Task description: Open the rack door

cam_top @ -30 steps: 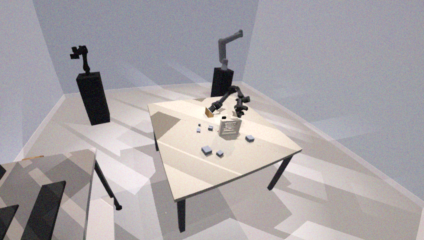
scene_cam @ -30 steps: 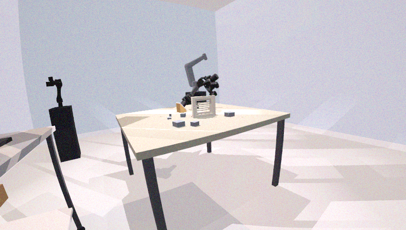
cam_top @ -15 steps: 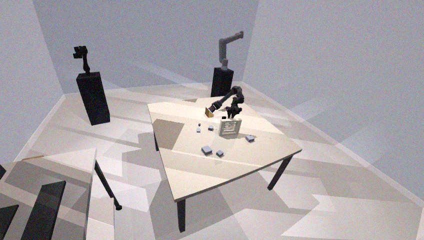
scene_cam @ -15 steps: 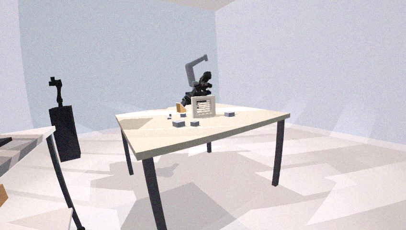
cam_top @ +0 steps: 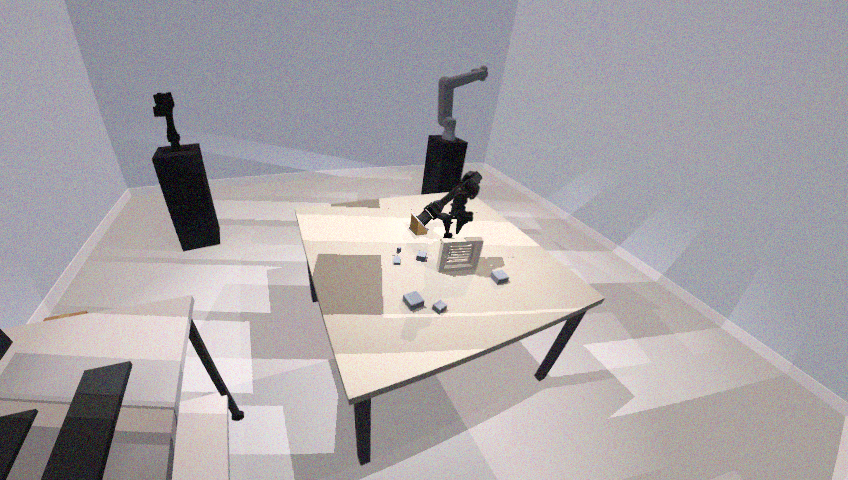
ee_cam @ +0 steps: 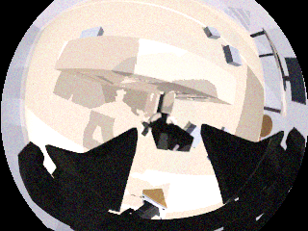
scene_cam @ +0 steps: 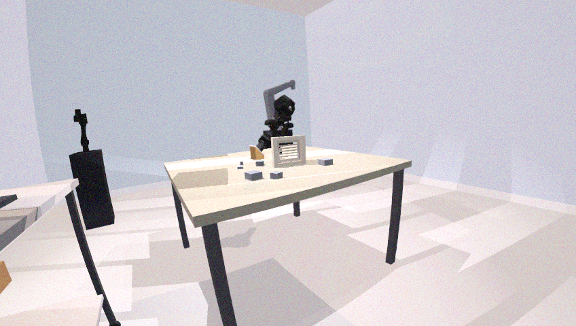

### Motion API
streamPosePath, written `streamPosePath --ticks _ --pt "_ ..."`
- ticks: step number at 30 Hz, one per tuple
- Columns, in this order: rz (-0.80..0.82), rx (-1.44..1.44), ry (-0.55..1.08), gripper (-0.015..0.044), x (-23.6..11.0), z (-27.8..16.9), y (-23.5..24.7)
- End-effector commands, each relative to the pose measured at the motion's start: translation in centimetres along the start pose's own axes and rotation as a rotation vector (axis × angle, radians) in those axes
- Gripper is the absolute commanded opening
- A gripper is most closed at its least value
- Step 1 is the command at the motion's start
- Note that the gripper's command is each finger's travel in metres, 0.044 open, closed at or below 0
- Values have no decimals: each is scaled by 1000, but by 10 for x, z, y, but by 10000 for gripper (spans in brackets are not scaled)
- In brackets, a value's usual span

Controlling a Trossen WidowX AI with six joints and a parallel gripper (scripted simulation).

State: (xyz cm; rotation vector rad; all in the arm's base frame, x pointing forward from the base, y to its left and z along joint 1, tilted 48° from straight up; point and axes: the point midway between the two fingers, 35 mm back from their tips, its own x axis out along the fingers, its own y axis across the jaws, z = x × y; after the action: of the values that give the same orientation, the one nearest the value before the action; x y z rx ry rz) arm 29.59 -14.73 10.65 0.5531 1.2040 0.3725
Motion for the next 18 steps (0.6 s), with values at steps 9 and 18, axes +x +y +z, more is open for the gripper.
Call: streamPosePath --ticks 9,18 --pt "238 187 2 299 -17 -13 -19" --pt "263 219 15 299 -14 -14 -20"
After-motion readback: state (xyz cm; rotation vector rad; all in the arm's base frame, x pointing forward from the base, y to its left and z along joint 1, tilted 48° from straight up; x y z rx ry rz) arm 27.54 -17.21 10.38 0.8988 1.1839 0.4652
